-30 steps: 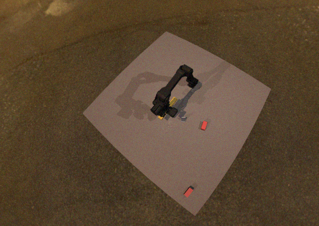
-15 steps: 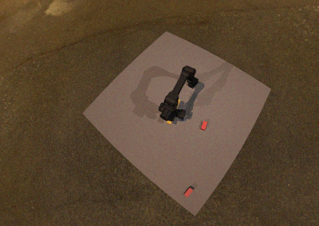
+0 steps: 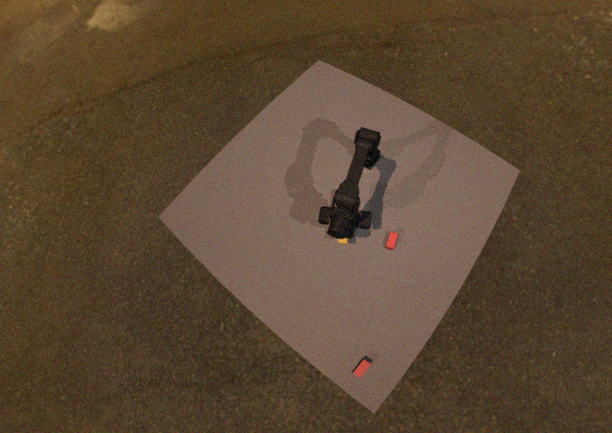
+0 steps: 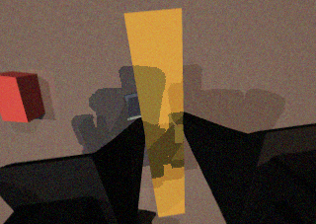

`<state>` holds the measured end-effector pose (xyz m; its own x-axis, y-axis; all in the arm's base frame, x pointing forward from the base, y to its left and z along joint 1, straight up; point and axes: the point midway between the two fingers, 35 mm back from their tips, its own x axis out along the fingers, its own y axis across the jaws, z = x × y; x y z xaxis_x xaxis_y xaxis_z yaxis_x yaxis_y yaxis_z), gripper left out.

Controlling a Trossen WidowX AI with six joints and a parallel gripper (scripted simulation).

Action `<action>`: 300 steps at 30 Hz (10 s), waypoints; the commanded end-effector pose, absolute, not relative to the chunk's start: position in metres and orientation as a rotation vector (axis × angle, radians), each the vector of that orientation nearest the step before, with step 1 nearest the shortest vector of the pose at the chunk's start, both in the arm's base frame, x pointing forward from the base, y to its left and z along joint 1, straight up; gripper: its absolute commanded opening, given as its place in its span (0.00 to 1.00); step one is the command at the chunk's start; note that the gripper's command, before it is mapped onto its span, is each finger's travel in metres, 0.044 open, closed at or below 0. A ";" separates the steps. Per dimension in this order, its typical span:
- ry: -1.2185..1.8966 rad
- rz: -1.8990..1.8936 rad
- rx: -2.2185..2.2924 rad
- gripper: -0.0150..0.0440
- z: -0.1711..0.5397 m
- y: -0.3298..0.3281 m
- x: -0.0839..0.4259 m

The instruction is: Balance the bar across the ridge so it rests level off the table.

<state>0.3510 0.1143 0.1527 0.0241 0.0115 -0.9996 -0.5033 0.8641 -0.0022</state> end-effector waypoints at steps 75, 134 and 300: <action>1.483 0.499 -0.495 0.25 0.108 0.145 0.339; 1.483 0.499 -0.495 0.25 0.103 0.145 0.339; 1.478 0.498 -0.494 0.57 0.102 0.145 0.340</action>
<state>0.3400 0.1454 0.1017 0.0318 0.0133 -0.9994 -0.5945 0.8041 -0.0083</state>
